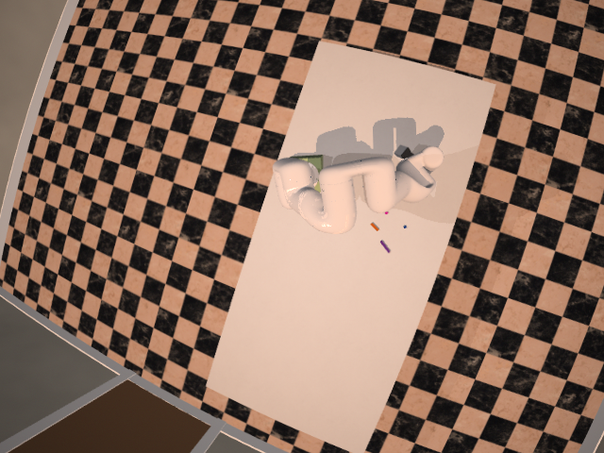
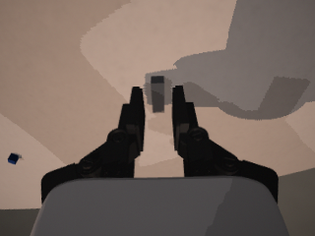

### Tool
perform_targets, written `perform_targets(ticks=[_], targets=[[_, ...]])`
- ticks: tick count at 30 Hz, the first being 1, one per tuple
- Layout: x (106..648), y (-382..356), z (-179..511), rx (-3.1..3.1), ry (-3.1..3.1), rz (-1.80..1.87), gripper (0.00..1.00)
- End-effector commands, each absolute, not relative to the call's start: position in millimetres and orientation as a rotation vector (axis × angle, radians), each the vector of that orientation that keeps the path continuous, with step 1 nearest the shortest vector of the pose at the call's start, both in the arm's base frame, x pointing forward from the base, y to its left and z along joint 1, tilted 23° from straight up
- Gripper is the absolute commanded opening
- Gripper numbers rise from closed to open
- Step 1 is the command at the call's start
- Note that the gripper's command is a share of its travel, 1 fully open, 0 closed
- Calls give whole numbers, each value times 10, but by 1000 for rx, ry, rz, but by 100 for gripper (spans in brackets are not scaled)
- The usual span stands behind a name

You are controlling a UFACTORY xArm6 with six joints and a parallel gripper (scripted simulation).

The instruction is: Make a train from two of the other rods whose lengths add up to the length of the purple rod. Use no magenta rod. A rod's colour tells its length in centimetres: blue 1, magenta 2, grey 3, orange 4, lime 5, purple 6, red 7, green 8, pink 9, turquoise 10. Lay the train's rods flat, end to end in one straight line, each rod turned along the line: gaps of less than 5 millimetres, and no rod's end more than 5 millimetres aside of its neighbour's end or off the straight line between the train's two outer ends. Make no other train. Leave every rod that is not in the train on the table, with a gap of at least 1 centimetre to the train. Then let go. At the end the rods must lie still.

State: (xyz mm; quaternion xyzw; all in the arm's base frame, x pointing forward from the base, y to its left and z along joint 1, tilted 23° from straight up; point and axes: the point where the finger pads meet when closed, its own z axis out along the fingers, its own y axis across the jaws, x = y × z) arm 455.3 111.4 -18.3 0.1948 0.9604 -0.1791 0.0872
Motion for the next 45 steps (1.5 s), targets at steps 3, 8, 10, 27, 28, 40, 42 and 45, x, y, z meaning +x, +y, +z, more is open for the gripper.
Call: perform_targets(ticks=[3, 8, 10, 27, 28, 40, 42, 45], targets=[[4569, 1112, -198, 579, 2858, -529, 24], [4574, 1096, -238, 579, 2858, -529, 24], [4575, 1090, -252, 579, 2858, -529, 24], [4578, 1079, -278, 579, 2858, -529, 24], [4578, 1079, -278, 579, 2858, -529, 24], [4578, 1079, -278, 579, 2858, -529, 24], [4578, 1079, -278, 579, 2858, -529, 24], [4578, 1079, -278, 579, 2858, -529, 24]])
